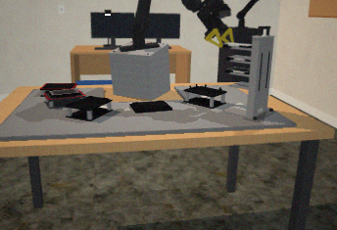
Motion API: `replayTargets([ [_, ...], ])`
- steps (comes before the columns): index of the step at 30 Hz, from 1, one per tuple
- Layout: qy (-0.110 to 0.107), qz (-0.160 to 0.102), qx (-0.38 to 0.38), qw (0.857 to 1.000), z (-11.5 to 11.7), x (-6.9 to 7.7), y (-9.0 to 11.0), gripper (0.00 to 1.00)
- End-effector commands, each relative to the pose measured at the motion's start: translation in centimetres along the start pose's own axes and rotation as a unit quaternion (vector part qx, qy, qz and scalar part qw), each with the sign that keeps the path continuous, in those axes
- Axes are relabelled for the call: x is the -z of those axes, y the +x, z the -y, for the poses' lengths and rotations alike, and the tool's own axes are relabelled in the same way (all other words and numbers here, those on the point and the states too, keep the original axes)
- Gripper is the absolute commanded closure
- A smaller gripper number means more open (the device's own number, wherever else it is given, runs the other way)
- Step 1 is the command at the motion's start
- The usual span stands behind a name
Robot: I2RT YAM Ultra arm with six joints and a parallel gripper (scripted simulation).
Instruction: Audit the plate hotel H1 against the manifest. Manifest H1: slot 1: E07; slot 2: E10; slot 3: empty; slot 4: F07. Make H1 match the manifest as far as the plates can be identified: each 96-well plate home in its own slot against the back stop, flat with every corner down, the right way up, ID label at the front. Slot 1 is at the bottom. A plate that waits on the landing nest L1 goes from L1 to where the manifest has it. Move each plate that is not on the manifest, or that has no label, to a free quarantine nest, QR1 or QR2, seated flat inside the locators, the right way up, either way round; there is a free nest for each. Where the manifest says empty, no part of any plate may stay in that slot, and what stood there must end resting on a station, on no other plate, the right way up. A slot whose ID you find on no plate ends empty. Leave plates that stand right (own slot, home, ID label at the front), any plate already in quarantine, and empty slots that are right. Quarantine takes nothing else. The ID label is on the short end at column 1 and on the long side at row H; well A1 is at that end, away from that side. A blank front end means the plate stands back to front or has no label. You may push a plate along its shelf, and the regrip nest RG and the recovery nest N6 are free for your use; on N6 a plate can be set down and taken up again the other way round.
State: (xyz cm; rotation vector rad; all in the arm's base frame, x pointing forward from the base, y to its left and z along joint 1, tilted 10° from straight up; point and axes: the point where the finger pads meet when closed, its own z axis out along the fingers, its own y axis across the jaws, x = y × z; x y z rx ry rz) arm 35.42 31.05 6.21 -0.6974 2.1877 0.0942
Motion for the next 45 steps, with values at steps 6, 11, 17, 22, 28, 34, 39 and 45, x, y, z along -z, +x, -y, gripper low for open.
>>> replayTargets([
  [6, -0.003, 0.015, -0.001, 1.0, -0.3, 1.5, -0.1, 0.0],
  [11, -0.003, 0.015, -0.002, 1.0, -0.2, 2.0, 0.5, 0.0],
  [17, -0.003, 0.015, -0.002, 1.0, -0.2, 2.7, 1.2, 0.0],
  [22, -0.003, 0.015, -0.002, 1.0, -0.2, 3.1, 1.5, 0.0],
  [28, -0.003, 0.015, -0.002, 1.0, -0.2, 3.8, 2.3, 0.0],
  [34, -0.003, 0.015, -0.002, 1.0, -0.2, 4.5, 3.0, 0.0],
  [39, -0.003, 0.014, -0.002, 1.0, -0.2, 4.8, 3.3, 0.0],
  [45, -0.002, 0.01, -0.001, 1.0, -0.1, 5.5, 4.3, 0.0],
])
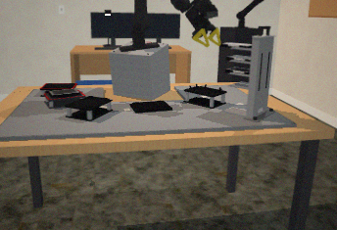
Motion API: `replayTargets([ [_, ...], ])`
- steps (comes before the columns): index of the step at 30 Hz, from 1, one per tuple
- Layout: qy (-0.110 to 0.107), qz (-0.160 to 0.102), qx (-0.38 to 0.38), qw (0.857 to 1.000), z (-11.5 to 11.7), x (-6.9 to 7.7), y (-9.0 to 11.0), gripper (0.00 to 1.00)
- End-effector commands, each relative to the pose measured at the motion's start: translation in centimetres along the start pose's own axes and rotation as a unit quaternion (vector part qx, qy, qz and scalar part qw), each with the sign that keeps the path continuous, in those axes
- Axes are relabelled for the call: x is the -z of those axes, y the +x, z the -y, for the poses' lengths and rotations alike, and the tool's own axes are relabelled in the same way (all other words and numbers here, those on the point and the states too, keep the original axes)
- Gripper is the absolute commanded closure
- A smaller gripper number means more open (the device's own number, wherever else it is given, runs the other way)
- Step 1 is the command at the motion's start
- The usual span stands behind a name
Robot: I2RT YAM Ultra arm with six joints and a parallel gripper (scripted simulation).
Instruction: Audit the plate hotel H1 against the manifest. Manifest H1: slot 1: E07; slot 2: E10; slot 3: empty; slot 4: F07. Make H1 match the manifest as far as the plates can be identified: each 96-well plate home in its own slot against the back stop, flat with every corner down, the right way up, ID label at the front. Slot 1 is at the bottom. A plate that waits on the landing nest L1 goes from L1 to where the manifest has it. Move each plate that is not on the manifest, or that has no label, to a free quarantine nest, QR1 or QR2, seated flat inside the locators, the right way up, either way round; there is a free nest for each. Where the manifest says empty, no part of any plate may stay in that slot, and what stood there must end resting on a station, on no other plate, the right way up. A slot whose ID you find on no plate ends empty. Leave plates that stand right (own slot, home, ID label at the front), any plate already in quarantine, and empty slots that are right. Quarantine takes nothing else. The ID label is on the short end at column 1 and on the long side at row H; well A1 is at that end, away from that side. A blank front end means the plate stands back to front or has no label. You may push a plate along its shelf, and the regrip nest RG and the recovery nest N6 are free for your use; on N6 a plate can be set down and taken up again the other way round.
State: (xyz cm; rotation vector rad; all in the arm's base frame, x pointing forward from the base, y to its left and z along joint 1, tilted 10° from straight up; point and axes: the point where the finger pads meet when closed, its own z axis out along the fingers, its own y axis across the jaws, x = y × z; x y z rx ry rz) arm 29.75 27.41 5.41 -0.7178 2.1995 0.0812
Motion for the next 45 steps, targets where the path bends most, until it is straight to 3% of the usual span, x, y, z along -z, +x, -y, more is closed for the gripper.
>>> replayTargets([
  [1, -0.002, 0.019, -0.008, 1.0, -0.2, 1.2, -0.7, 0.0],
  [8, -0.001, 0.016, -0.007, 1.0, -0.2, 1.8, 0.1, 0.0],
  [9, -0.004, 0.035, -0.015, 0.999, -0.4, 2.1, -1.8, 0.0],
  [10, -0.002, 0.021, -0.009, 1.0, -0.2, 2.0, -0.1, 0.0],
  [14, -0.001, 0.014, -0.006, 1.0, -0.1, 2.4, 0.9, 0.0],
  [16, -0.004, 0.04, -0.018, 0.999, -0.3, 2.6, -1.4, 0.0],
  [17, -0.003, 0.04, -0.019, 0.999, -0.2, 2.6, -1.4, 0.0],
  [18, 0.002, 0.016, -0.011, 1.0, 0.2, 1.8, 1.0, 1.0],
  [45, -0.001, 0.018, -0.009, 1.0, -0.1, 1.8, 0.5, 1.0],
])
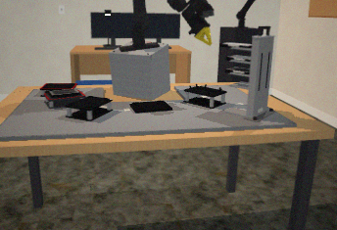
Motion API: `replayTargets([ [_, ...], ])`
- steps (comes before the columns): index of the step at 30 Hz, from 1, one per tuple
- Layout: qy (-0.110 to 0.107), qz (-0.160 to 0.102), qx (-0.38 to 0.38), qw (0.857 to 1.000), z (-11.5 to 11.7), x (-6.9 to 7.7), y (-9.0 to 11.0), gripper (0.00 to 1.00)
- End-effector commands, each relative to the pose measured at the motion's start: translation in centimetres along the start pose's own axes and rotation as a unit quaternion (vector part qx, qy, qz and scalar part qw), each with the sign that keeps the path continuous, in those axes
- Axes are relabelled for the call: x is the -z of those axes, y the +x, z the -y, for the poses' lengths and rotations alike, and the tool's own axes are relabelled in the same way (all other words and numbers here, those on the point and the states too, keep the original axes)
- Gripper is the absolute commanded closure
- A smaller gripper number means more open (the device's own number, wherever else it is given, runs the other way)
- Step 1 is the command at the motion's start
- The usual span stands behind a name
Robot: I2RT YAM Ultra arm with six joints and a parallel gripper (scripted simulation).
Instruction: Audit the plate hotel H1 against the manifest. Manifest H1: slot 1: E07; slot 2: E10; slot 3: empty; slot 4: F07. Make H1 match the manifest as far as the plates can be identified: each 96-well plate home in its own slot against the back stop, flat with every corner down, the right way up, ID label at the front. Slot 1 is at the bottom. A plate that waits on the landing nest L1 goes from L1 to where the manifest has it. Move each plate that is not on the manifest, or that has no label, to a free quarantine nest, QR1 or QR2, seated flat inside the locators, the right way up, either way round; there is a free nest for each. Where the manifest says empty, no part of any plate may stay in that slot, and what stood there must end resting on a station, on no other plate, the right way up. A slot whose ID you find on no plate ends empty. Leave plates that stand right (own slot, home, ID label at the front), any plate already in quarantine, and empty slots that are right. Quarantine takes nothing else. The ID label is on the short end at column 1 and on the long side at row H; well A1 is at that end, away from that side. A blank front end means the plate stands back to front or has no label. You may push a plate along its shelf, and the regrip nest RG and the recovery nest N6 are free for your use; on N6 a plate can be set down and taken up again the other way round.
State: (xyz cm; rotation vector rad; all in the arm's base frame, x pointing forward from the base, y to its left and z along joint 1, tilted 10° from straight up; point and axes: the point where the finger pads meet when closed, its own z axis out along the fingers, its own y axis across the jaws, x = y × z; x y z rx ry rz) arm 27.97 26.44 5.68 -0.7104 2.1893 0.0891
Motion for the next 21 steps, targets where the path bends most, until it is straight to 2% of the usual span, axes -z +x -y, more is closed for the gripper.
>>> replayTargets([
  [1, -0.001, 0.011, -0.006, 1.0, 0.0, 0.1, -0.7, 1.0],
  [3, 0.002, 0.018, -0.014, 1.0, 0.1, -0.4, -1.6, 1.0],
  [6, -0.003, 0.026, -0.013, 1.0, -0.1, -0.1, -2.2, 1.0],
  [8, -0.002, 0.018, -0.009, 1.0, -0.1, -0.6, -1.8, 1.0],
  [14, -0.003, 0.025, -0.01, 1.0, -0.1, -0.4, -2.5, 1.0],
  [21, -0.002, 0.017, -0.007, 1.0, -0.1, -1.0, -2.3, 1.0],
])
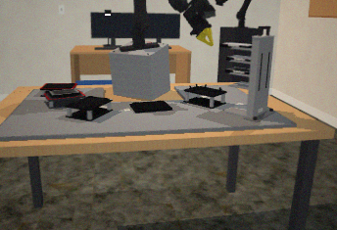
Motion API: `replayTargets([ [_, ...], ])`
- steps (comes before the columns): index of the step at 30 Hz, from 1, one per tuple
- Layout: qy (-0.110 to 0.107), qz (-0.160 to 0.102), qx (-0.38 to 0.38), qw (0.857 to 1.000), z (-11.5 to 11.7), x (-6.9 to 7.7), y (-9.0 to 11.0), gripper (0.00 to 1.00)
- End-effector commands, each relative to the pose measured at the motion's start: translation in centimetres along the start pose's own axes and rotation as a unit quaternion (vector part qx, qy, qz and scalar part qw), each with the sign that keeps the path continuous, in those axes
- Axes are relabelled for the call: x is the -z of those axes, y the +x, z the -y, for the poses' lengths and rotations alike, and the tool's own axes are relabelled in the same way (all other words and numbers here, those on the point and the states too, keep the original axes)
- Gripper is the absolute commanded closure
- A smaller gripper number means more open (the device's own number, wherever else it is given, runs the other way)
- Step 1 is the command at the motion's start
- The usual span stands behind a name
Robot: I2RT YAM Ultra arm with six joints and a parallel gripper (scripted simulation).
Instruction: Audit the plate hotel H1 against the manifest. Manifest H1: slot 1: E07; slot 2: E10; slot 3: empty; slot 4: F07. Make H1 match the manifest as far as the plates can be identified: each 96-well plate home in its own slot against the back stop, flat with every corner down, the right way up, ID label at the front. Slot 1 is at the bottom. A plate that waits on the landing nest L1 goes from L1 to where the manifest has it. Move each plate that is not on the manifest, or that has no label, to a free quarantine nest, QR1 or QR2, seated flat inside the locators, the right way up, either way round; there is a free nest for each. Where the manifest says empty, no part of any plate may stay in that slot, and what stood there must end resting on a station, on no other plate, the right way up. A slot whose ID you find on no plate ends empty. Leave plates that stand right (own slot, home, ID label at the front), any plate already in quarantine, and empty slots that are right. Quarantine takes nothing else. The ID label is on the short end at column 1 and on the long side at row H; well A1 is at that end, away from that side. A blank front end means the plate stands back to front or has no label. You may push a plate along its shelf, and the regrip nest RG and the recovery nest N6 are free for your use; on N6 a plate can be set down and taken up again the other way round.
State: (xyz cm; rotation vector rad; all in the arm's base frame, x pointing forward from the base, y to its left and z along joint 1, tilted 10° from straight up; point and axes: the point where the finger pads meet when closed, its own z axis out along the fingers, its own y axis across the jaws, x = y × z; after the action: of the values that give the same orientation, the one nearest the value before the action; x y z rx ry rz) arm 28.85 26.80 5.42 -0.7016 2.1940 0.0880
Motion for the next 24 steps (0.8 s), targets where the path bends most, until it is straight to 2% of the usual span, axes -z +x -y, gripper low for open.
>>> replayTargets([
  [1, -0.003, 0.017, -0.004, 1.0, -0.2, -0.3, -1.8, 1.0],
  [4, -0.003, 0.023, -0.006, 1.0, -0.1, -0.1, -2.4, 1.0],
  [10, -0.003, 0.02, -0.005, 1.0, -0.1, -0.5, -2.3, 1.0],
  [11, -0.005, 0.031, -0.007, 0.999, -0.2, 0.1, -3.1, 1.0],
  [14, -0.002, 0.016, -0.004, 1.0, -0.1, -0.8, -2.3, 1.0],
  [17, -0.004, 0.022, -0.005, 1.0, -0.2, -0.6, -2.9, 1.0],
  [24, -0.004, 0.015, -0.001, 1.0, -0.3, -1.2, -2.7, 1.0],
])
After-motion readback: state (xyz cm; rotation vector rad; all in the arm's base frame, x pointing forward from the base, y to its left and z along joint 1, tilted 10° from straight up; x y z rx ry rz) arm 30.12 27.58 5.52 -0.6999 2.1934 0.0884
